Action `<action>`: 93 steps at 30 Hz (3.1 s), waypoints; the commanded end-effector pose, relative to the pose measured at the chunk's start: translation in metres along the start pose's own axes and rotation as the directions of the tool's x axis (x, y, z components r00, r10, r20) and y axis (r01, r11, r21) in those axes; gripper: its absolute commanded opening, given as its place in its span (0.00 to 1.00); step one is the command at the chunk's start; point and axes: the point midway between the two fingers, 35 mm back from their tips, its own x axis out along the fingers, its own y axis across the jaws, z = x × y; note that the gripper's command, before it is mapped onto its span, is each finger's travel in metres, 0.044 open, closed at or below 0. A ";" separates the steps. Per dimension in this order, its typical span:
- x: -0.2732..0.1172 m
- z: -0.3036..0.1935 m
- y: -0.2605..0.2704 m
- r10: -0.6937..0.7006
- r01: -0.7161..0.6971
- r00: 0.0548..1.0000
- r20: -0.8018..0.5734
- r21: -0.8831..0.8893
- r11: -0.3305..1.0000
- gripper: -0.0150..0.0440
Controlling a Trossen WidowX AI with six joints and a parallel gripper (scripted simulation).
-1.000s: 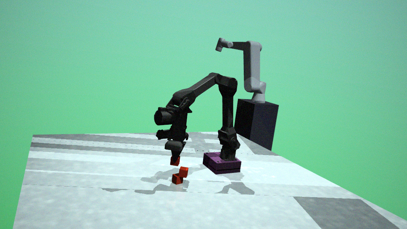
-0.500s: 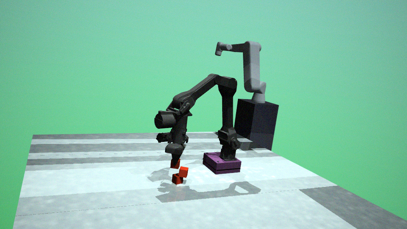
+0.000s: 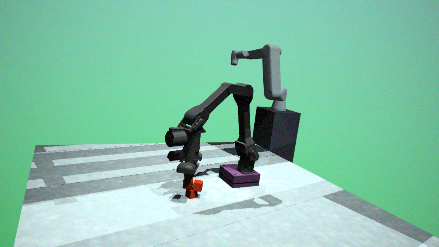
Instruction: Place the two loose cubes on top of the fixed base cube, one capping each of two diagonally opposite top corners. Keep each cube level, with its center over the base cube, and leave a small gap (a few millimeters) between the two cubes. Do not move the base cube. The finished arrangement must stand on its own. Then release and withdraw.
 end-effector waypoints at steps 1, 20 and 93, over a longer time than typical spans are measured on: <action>0.001 0.000 0.001 0.008 -0.008 1.000 0.001 0.006 1.000 0.43; 0.002 0.000 0.001 0.008 -0.008 1.000 0.001 0.006 1.000 0.43; -0.071 -0.031 0.024 0.001 -0.001 1.000 -0.006 0.005 1.000 0.93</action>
